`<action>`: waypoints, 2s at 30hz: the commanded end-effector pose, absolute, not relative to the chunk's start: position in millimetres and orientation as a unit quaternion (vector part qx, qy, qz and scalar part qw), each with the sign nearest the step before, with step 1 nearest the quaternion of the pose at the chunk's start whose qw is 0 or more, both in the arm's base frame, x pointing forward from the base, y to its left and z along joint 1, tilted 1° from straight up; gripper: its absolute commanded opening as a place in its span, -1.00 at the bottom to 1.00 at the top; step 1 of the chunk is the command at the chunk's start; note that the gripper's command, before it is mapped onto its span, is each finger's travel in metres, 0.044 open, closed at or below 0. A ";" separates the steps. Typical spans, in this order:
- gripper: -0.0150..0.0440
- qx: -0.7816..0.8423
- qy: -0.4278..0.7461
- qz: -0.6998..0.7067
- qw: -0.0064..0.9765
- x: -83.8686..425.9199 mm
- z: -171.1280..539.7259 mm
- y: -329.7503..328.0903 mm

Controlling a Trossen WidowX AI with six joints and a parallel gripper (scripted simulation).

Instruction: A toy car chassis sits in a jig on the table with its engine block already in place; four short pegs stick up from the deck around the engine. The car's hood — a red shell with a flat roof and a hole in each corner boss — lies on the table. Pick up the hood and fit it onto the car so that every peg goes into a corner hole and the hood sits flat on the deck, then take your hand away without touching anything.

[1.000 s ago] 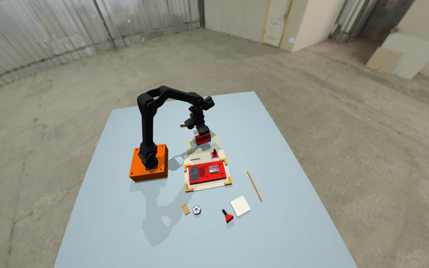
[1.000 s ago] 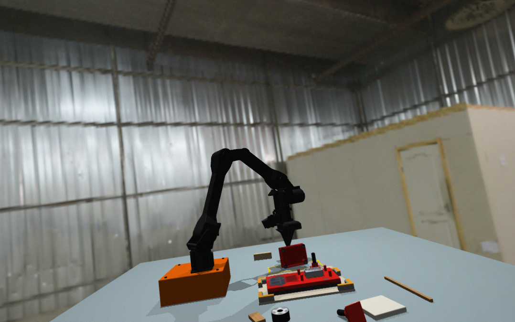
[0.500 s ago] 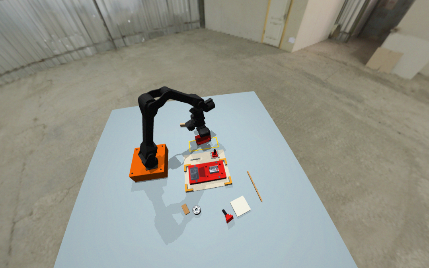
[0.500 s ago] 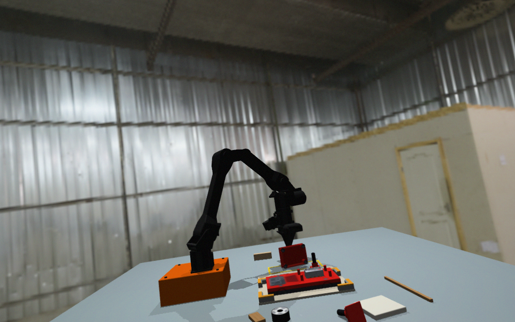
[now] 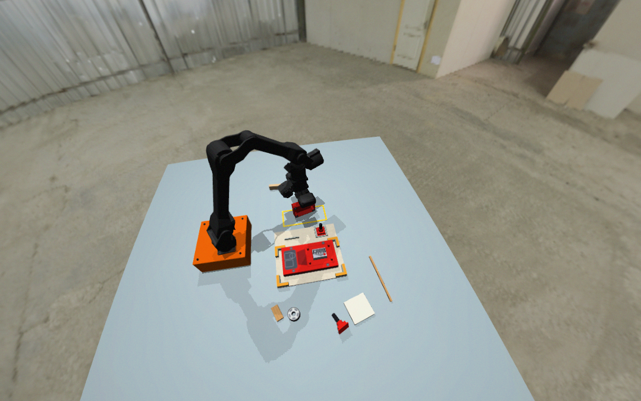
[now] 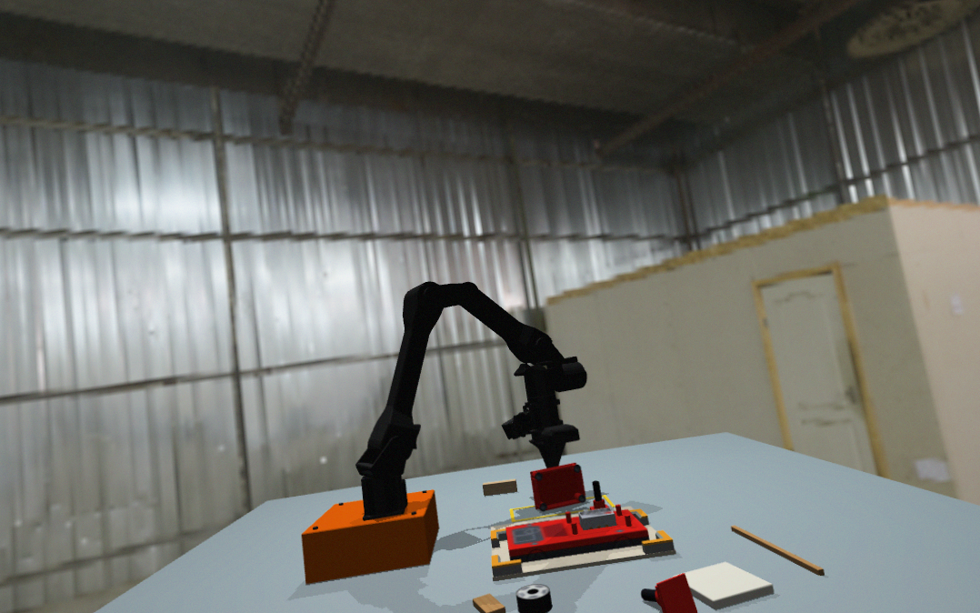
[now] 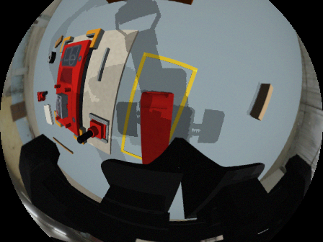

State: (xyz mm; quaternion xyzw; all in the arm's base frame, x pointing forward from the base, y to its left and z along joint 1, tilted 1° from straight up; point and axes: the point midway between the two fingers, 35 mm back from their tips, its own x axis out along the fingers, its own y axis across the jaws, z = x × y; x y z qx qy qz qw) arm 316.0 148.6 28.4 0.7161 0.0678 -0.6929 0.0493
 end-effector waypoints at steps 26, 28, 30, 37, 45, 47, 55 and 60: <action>-0.49 0.717 0.067 -0.692 0.052 321.1 27.7 122.9; -0.49 0.717 0.067 -0.692 0.052 321.4 27.7 121.2; -0.49 0.717 0.067 -0.692 0.052 321.7 27.6 119.5; -0.49 0.717 0.067 -0.692 0.052 322.5 27.5 113.5; -0.49 0.717 0.067 -0.692 0.052 322.2 89.4 115.0; -0.49 0.717 0.067 -0.692 0.052 320.0 105.6 114.6; -0.49 0.721 0.068 -0.688 0.050 322.8 102.6 115.8; -0.49 0.721 0.068 -0.688 0.050 322.8 102.6 115.8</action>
